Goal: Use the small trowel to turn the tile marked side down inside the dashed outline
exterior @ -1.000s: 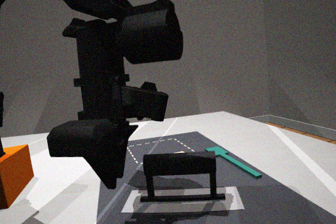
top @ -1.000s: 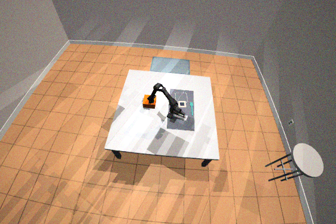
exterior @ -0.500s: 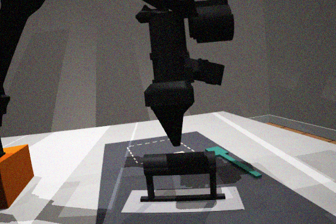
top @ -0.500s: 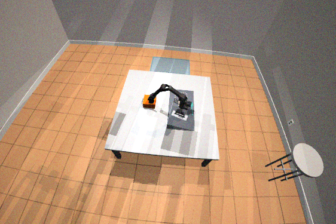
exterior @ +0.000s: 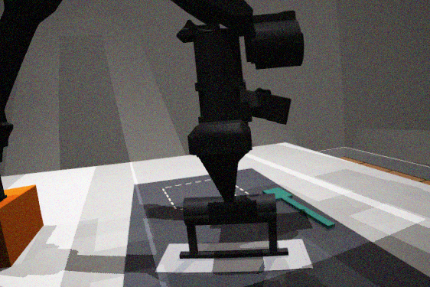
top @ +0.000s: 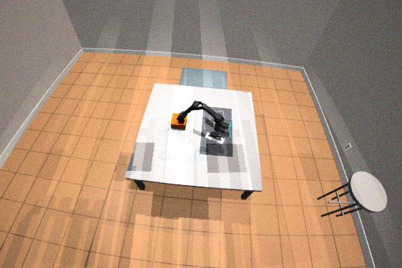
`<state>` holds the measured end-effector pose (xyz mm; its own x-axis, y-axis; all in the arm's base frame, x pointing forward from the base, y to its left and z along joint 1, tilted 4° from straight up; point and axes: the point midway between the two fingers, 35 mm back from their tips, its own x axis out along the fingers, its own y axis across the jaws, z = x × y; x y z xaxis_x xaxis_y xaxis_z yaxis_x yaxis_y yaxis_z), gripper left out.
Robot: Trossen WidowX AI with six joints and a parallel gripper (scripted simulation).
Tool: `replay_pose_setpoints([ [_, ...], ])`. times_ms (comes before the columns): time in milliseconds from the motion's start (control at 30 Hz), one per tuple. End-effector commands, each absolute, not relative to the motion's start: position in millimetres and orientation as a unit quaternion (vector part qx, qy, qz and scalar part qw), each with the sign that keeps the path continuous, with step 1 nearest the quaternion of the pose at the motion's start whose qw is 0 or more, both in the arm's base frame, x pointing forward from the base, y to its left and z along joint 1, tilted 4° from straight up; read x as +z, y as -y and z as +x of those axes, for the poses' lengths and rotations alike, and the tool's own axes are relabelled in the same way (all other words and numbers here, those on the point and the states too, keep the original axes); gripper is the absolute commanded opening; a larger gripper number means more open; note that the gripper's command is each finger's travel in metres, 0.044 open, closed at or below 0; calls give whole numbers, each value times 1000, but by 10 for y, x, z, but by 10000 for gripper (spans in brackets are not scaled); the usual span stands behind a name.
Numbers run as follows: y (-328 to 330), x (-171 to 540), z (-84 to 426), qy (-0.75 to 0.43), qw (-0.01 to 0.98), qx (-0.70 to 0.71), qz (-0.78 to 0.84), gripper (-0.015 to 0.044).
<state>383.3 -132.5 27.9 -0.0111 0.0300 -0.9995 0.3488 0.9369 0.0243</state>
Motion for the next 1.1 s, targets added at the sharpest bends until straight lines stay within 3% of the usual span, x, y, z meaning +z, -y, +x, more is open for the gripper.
replay_pose_setpoints([
  [0,1312,177,3819,-705,686,-116,138,270],
  [467,1302,-22,3808,-705,686,-115,138,270],
  [633,1302,-22,3808,-705,686,-115,138,139],
  [1067,1302,-22,3808,-705,686,-115,138,130],
])
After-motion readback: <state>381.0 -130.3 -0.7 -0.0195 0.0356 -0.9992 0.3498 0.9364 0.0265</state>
